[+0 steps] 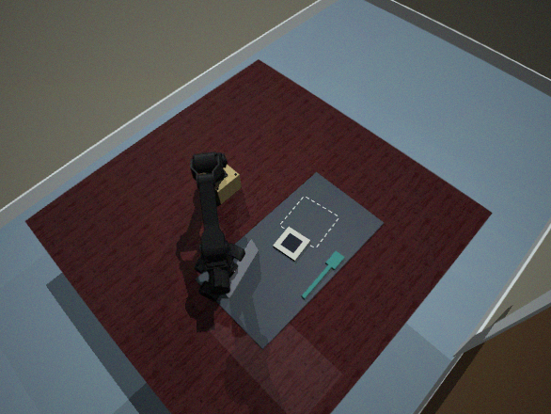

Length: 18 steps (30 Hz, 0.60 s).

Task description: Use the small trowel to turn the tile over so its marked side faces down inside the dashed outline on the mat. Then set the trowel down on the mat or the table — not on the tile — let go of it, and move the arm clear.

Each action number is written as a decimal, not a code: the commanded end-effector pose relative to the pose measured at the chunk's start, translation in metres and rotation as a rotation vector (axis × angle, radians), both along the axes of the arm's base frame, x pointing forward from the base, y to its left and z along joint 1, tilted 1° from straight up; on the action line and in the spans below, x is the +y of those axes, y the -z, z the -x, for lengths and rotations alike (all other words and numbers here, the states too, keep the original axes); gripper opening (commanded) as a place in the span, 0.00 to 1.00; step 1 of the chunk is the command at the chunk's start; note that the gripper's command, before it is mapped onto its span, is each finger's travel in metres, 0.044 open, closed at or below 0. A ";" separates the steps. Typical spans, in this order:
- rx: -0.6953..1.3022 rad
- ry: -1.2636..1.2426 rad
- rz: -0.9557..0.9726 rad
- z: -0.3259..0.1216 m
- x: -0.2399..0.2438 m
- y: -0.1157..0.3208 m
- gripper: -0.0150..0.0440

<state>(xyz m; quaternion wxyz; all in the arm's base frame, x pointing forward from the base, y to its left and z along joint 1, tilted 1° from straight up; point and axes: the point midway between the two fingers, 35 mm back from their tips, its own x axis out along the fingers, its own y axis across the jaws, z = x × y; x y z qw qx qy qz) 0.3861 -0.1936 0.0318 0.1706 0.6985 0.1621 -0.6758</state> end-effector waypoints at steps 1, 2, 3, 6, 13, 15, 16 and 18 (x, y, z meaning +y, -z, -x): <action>-0.001 0.003 0.001 -0.001 0.000 0.002 0.42; 0.000 0.000 0.000 -0.001 0.000 0.000 0.42; 0.000 0.000 0.000 -0.002 0.001 0.000 0.42; -0.002 0.002 0.000 -0.012 0.006 -0.001 0.42; -0.003 0.003 0.000 -0.025 0.012 -0.002 0.42; -0.003 0.003 0.000 -0.028 0.014 -0.002 0.42; -0.003 0.003 0.000 -0.028 0.014 -0.002 0.42; -0.003 0.003 -0.001 -0.032 0.016 -0.001 0.42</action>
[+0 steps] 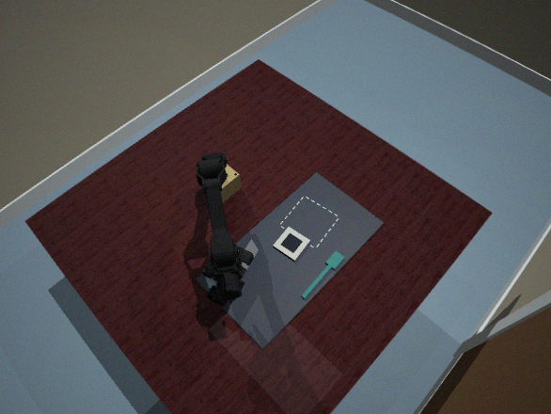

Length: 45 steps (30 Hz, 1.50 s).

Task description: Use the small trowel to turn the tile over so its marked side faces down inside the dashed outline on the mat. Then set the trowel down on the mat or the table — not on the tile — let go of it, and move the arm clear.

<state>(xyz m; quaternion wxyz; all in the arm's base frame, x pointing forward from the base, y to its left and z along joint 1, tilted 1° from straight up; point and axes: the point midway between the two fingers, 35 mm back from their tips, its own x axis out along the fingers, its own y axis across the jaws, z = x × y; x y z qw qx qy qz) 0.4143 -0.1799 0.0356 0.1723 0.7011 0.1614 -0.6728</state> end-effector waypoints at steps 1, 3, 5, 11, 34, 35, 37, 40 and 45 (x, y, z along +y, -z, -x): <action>0.005 0.004 -0.002 -0.008 0.004 0.003 0.42; 0.005 0.004 -0.002 -0.012 0.006 0.004 0.42; 0.004 0.004 -0.003 -0.013 0.007 0.004 0.42; 0.004 0.004 -0.003 -0.025 0.013 0.009 0.42; 0.004 -0.046 -0.001 -0.024 0.012 -0.015 0.42; 0.004 -0.080 0.001 -0.022 0.010 -0.015 0.42; 0.005 -0.149 0.004 -0.017 0.006 -0.014 0.42; 0.006 -0.252 0.008 -0.011 0.000 -0.014 0.42; 0.007 -0.423 0.016 0.000 -0.009 -0.013 0.42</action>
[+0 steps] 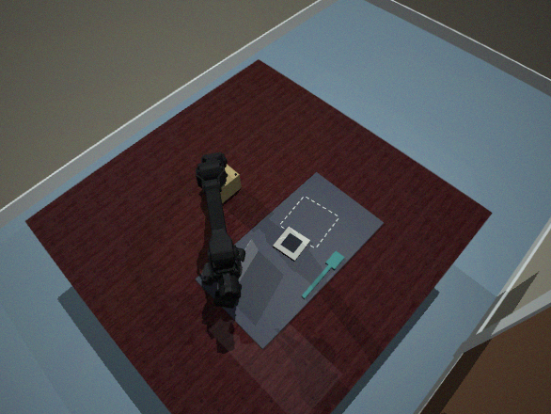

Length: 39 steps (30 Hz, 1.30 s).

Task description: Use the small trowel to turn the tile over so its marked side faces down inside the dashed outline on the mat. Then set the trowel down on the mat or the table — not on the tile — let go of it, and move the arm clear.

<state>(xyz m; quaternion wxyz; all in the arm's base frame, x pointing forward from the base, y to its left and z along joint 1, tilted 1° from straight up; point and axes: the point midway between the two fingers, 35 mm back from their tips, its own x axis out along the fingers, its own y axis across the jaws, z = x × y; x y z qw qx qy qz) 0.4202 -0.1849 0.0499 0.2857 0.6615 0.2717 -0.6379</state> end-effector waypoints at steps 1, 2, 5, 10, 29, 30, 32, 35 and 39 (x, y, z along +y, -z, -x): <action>0.002 -0.124 0.004 0.008 -0.006 0.002 0.42; 0.002 -0.158 0.006 0.011 -0.008 0.002 0.42; 0.004 -0.261 0.010 0.018 -0.013 0.003 0.42; 0.005 -0.433 0.017 0.029 -0.021 0.004 0.42; 0.013 -1.085 0.041 0.078 -0.046 0.010 0.42; 0.014 -1.119 0.042 0.081 -0.047 0.011 0.42; 0.014 -1.182 0.044 0.086 -0.049 0.012 0.42; 0.015 -1.204 0.045 0.087 -0.050 0.012 0.42; 0.015 -1.205 0.045 0.086 -0.049 0.012 0.42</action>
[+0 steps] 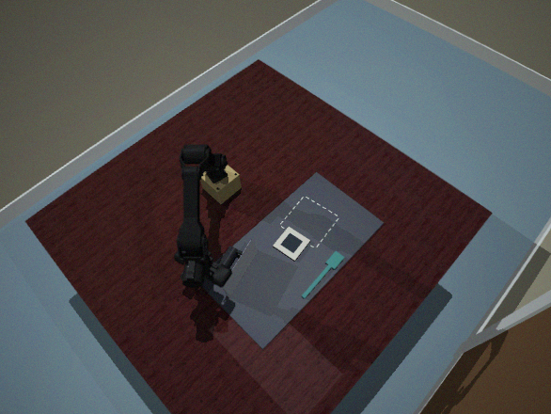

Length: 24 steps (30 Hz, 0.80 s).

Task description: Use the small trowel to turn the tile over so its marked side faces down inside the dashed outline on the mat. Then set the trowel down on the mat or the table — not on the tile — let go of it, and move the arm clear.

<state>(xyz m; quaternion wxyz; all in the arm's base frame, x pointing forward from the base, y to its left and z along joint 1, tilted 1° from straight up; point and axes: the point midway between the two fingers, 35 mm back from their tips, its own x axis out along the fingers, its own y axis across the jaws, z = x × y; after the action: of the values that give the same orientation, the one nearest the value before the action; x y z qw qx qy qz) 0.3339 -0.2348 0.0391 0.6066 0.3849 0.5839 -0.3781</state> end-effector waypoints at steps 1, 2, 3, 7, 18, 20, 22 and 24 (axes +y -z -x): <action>0.001 -0.015 -0.001 -0.001 0.001 0.002 0.42; 0.001 -0.017 -0.001 -0.002 0.002 0.003 0.42; 0.001 -0.018 -0.001 -0.004 0.002 0.003 0.42; 0.001 -0.022 -0.001 -0.009 0.005 0.006 0.42; 0.000 -0.035 -0.001 -0.024 0.012 0.014 0.42; -0.001 -0.037 -0.001 -0.026 0.013 0.016 0.42; -0.001 -0.039 -0.001 -0.029 0.015 0.017 0.42; -0.001 -0.041 -0.001 -0.032 0.016 0.019 0.42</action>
<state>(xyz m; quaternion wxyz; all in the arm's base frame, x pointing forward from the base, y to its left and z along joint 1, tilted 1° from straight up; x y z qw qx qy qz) 0.3613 -0.2206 0.0238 0.6146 0.3729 0.5915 -0.3651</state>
